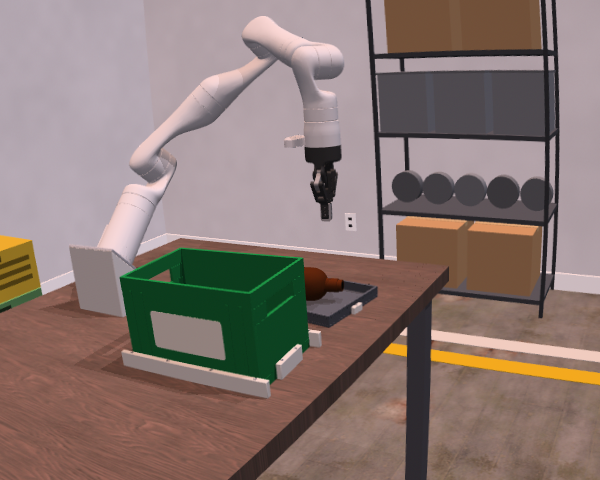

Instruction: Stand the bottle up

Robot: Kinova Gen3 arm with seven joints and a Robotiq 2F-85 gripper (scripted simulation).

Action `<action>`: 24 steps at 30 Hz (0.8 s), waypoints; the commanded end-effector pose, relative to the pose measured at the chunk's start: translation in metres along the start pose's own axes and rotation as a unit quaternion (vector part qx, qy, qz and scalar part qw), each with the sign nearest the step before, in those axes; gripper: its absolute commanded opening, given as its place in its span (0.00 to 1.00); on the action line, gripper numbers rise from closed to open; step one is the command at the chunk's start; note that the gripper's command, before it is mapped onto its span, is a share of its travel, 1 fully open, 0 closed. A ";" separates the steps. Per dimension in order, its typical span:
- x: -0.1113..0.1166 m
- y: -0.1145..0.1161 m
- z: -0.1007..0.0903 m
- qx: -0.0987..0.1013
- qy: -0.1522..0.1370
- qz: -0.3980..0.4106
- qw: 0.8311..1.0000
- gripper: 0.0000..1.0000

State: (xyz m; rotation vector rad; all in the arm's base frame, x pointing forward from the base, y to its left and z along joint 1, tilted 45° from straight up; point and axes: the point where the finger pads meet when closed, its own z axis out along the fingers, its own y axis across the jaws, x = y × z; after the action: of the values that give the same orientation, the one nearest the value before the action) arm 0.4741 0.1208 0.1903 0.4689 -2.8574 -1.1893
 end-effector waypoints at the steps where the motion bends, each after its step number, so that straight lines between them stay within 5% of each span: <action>1: -0.001 -0.003 -0.001 0.002 -0.005 0.007 1.000 0.00; 2: -0.001 -0.003 -0.001 0.002 -0.005 0.007 1.000 0.64; 24: -0.001 -0.003 -0.001 0.002 -0.005 0.007 1.000 0.64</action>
State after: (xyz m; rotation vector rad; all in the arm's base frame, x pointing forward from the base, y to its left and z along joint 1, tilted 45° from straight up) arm 0.4741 0.1208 0.1903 0.4689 -2.8574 -1.1892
